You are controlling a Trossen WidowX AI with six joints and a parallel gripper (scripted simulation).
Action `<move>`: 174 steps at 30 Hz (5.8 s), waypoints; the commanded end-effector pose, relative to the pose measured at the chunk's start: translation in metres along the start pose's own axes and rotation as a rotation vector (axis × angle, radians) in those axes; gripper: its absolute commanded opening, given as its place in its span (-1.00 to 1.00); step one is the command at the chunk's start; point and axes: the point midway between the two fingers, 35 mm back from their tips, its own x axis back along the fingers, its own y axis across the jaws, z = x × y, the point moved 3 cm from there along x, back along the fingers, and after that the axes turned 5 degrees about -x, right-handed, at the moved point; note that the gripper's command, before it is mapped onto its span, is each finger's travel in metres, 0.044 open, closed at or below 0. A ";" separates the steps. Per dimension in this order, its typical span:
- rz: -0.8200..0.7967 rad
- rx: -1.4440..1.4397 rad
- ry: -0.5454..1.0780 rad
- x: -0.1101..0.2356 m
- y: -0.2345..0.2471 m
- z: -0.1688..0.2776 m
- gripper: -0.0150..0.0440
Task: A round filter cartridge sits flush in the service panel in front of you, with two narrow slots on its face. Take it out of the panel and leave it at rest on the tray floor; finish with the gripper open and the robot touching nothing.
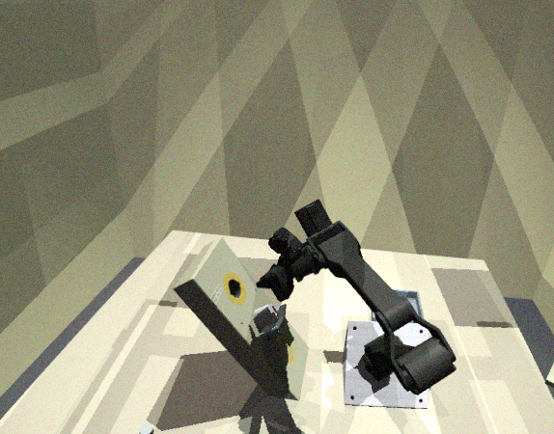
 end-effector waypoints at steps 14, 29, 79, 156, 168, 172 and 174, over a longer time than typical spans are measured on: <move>0.004 0.010 0.004 0.046 0.020 -0.070 0.76; 0.076 0.193 0.432 0.001 -0.008 0.038 0.54; 0.079 0.200 0.432 -0.038 -0.013 0.055 -0.11; 0.832 -0.653 0.234 0.122 -0.233 -0.002 -0.49; 0.948 -0.772 0.195 0.143 -0.267 0.042 -0.49; 1.006 -0.840 0.171 0.153 -0.282 0.067 -0.49; 1.034 -0.874 0.159 0.157 -0.288 0.081 -0.49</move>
